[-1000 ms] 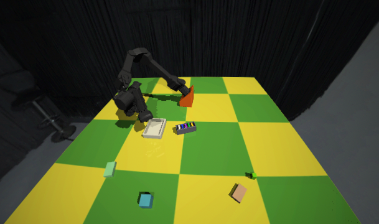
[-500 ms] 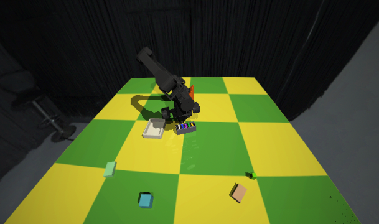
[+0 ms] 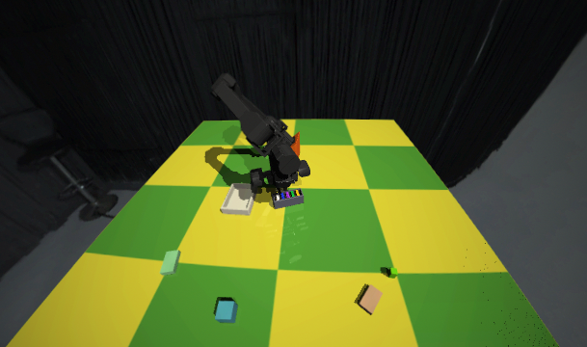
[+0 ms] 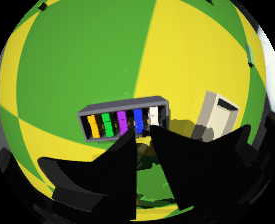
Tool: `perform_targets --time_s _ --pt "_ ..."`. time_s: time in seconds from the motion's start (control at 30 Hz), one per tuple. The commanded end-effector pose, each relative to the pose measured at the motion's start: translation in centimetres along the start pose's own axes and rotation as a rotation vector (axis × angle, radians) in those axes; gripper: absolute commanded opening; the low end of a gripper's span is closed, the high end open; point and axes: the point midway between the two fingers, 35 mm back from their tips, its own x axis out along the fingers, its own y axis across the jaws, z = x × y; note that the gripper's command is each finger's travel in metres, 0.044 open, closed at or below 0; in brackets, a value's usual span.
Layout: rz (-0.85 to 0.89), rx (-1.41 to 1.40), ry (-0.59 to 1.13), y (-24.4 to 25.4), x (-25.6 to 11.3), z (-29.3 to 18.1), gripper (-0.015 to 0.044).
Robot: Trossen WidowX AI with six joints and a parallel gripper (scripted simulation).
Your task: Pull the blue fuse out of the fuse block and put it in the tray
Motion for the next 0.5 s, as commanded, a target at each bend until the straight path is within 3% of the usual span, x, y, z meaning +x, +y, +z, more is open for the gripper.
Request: perform_targets --time_s 0.0,0.47 --pt "-0.004 -0.006 0.004 0.0 0.5 -0.2 0.0067" --pt "-0.005 -0.006 0.004 0.0 1.9 -0.2 0.0067"
